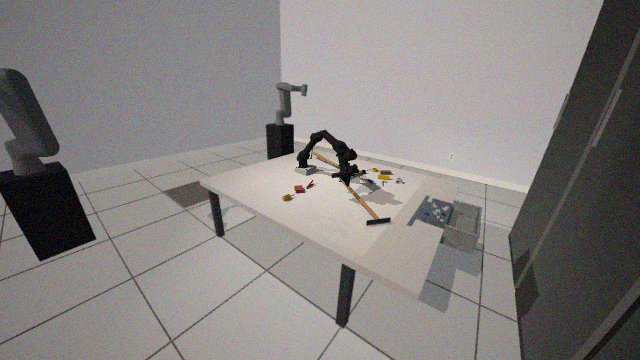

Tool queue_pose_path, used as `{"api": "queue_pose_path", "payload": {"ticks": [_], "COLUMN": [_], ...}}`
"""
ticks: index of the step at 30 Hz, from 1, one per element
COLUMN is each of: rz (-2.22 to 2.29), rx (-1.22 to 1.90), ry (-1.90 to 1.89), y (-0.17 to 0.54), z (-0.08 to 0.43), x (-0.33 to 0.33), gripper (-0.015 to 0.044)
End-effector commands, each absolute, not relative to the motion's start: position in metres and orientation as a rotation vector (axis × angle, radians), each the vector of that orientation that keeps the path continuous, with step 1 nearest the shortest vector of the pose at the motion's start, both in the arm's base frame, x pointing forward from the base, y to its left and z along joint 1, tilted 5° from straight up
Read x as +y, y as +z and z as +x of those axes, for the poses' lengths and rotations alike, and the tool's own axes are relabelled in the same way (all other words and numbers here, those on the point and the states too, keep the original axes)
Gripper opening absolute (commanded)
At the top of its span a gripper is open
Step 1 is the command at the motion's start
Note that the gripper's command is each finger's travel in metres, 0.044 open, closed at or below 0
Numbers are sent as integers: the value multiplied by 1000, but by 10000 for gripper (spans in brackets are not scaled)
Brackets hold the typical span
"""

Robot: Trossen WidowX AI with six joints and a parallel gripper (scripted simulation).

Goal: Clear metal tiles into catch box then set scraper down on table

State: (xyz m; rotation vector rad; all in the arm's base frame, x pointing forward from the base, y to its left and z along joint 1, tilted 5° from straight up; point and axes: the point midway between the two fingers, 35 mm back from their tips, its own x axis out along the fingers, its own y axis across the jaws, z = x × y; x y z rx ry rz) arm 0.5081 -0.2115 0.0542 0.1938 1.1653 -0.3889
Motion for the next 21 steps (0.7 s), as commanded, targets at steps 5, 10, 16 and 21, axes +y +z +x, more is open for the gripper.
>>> {"api": "queue_pose_path", "payload": {"ticks": [5,10,16,21], "rz": [195,195,196,196], "rx": [1173,1172,1172,1171], "ry": [-381,-380,-379,-378], "y": [31,18,3,-9], "z": [506,505,503,501], "x": [-211,-211,-211,-211], "gripper": [0,0,0,0]}}
